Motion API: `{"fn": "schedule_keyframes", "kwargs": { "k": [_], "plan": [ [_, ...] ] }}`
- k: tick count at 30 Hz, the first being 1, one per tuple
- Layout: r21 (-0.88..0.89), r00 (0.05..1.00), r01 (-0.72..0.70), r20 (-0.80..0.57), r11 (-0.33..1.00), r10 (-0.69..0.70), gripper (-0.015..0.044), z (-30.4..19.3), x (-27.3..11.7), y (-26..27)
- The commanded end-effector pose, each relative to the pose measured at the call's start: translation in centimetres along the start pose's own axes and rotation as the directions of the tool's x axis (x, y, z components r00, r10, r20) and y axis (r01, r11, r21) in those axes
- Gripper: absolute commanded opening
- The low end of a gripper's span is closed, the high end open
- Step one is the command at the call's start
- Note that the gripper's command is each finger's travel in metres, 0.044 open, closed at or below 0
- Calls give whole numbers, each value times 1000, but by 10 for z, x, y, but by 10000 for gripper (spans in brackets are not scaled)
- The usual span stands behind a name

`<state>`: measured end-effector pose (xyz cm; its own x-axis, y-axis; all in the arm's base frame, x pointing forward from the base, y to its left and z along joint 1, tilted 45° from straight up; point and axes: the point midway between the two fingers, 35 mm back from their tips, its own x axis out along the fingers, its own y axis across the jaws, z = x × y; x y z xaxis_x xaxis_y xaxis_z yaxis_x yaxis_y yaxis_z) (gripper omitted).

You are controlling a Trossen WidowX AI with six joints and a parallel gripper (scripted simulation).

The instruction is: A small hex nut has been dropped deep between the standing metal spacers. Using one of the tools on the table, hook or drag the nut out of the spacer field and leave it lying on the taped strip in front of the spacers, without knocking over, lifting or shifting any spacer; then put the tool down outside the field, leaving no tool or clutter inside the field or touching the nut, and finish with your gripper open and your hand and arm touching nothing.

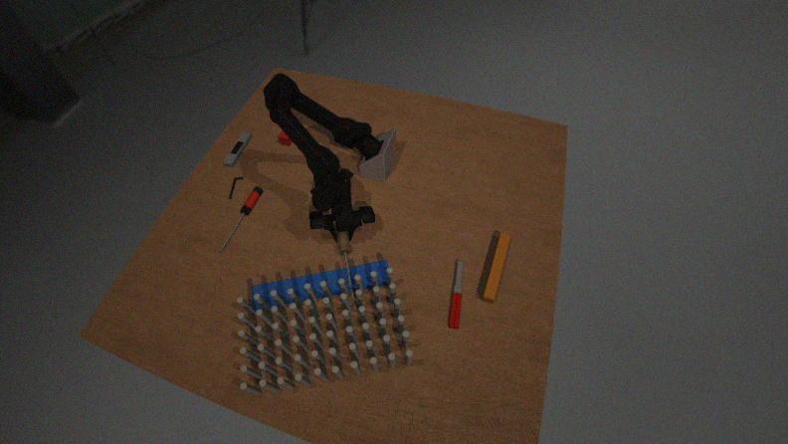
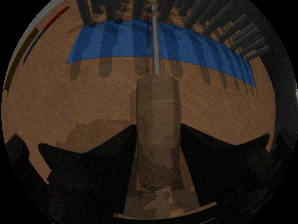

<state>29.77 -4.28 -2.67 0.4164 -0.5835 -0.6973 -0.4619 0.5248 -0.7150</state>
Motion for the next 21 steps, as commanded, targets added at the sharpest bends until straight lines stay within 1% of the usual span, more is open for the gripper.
{"fn": "schedule_keyframes", "kwargs": {
  "k": [1,21],
  "plan": [
    [-3,1000,-5,6,1000,5,0,-2,-2,1],
    [-3,1000,-5,6,1000,5,0,-13,-6,1]
  ]
}}
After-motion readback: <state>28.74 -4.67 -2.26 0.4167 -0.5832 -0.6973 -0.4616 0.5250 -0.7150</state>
